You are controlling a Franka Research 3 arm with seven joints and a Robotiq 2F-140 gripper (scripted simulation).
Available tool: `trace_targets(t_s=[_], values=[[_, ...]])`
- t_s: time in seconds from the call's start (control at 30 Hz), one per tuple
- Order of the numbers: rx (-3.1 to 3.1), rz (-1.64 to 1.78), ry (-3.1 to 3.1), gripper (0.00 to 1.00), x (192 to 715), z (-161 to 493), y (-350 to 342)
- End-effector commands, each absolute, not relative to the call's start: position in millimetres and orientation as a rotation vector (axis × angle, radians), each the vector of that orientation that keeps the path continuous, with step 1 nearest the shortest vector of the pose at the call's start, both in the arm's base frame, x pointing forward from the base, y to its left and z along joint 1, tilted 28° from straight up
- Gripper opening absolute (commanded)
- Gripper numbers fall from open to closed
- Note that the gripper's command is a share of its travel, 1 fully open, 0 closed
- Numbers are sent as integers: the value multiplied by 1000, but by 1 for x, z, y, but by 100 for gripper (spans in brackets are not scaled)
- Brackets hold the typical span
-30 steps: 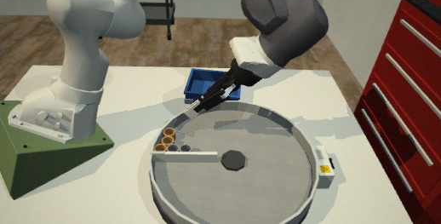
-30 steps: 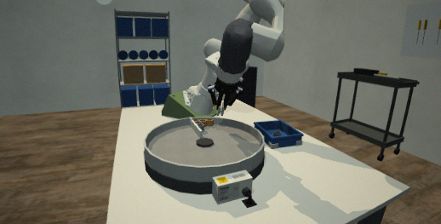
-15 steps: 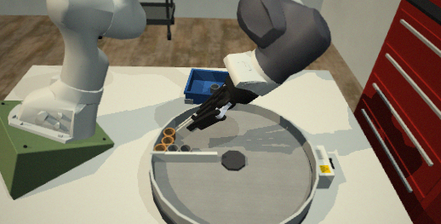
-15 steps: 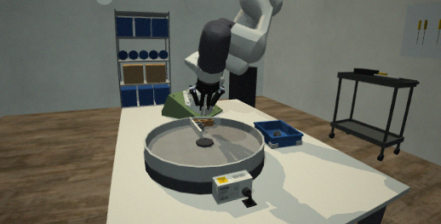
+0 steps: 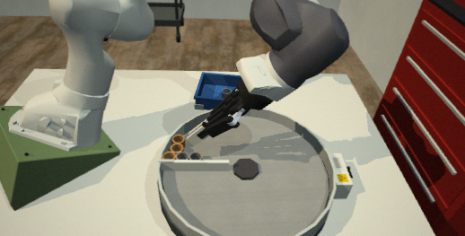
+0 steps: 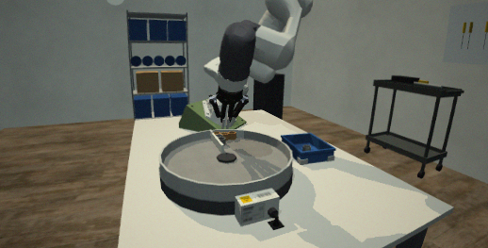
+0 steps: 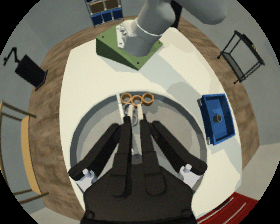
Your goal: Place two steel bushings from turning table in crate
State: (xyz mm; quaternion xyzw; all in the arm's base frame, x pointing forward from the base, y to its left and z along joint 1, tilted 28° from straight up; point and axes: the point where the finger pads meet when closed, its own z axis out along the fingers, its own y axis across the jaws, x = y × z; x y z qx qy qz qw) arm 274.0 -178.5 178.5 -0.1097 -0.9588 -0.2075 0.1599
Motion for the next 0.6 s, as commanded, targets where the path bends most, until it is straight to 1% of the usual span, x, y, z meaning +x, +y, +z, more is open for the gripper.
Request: trace_targets(t_s=[0.0, 0.57], values=[[-292, -592, -2747, 6, 275, 178, -180], [-292, -592, -2747, 6, 277, 179, -181]])
